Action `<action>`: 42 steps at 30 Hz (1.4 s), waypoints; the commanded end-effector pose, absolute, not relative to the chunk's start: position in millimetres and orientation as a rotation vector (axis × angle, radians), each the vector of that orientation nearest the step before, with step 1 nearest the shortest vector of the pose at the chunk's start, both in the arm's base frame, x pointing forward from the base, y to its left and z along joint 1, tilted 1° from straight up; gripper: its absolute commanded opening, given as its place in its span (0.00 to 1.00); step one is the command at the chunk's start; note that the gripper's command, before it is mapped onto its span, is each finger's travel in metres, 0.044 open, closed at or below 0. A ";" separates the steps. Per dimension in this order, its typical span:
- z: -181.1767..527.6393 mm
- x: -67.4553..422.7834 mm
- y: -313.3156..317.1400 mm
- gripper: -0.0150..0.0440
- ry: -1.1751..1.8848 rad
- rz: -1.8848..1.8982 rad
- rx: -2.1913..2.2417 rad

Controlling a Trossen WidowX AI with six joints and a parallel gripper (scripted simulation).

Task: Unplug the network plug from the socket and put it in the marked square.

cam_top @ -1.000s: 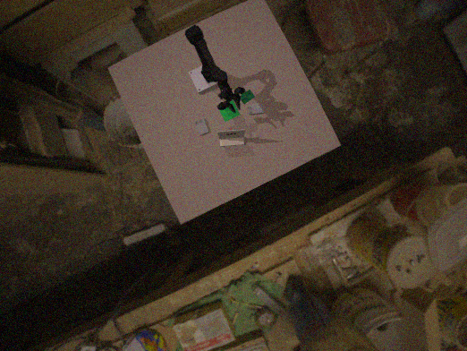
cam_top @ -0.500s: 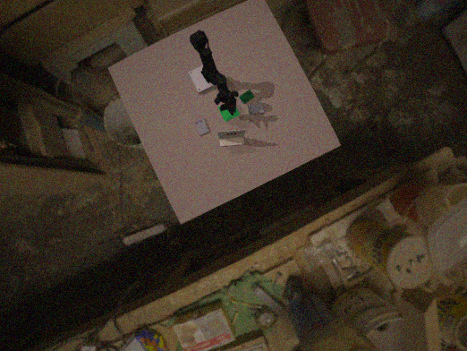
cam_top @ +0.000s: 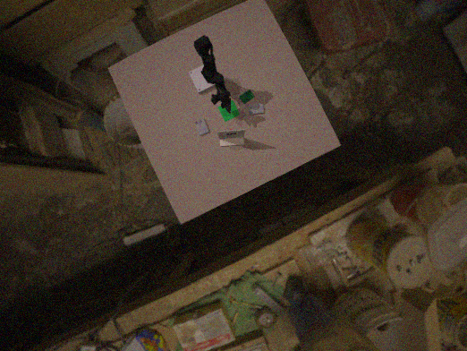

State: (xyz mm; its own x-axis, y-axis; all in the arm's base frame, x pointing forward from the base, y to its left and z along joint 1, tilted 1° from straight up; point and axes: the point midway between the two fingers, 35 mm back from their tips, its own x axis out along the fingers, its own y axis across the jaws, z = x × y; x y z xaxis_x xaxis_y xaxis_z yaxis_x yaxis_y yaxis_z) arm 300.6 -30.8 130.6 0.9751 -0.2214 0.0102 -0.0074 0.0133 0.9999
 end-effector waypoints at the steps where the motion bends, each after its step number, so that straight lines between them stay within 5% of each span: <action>1: 127.5 298.0 -32.0 0.52 -0.185 -0.176 1.574; 42: 130.9 383.3 -76.7 0.52 -0.192 -0.169 1.570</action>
State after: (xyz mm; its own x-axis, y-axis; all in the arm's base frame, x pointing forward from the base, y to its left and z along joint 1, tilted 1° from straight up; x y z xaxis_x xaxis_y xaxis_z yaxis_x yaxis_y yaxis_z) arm 376.5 -73.8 128.8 0.9732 -0.2299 0.0067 -0.0075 -0.0024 1.0000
